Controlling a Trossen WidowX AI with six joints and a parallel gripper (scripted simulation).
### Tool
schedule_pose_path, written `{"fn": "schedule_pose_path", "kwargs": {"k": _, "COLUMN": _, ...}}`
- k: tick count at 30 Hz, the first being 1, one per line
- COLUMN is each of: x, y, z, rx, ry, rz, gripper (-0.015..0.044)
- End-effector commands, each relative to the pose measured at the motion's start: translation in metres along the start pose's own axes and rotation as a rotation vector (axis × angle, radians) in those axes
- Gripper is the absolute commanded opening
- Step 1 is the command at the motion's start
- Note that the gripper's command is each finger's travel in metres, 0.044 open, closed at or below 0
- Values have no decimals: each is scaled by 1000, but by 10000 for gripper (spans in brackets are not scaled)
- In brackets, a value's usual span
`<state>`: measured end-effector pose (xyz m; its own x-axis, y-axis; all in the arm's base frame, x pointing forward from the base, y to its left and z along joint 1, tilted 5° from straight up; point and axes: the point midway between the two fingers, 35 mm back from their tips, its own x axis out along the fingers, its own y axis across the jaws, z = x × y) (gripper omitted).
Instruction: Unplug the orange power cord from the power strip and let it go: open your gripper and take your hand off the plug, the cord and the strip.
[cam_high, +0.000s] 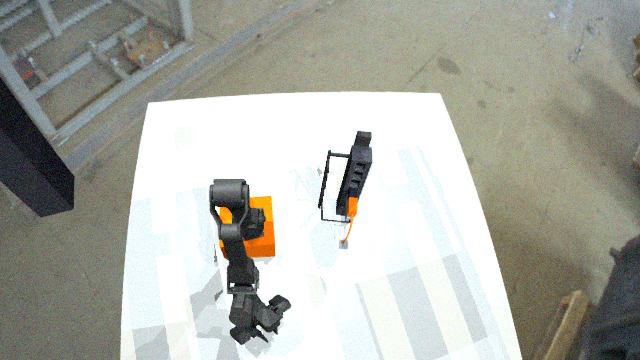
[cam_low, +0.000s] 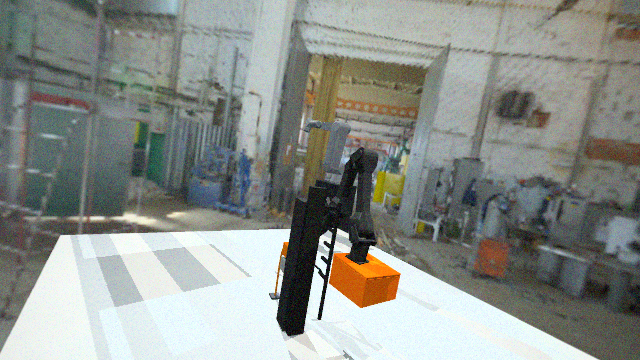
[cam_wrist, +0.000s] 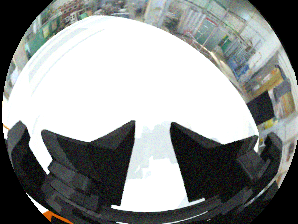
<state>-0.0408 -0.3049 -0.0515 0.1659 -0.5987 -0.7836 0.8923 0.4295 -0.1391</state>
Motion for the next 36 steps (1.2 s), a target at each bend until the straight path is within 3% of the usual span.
{"fn": "schedule_pose_path", "kwargs": {"k": 1, "x": 13, "y": 53, "z": 47, "rx": 187, "ry": 93, "rz": 144, "gripper": 160}}
{"fn": "schedule_pose_path", "kwargs": {"k": 9, "x": 6, "y": 131, "z": 86, "rx": 379, "ry": 262, "rz": 248, "gripper": 160}}
{"fn": "schedule_pose_path", "kwargs": {"k": 18, "x": -32, "y": 226, "z": 110, "rx": 535, "ry": 475, "rz": 241, "gripper": 160}}
{"fn": "schedule_pose_path", "kwargs": {"k": 27, "x": -104, "y": 312, "z": 109, "rx": 678, "ry": 661, "rz": 105, "gripper": 160}}
{"fn": "schedule_pose_path", "kwargs": {"k": 36, "x": -192, "y": 359, "z": 90, "rx": 820, "ry": 741, "rz": -130, "gripper": 160}}
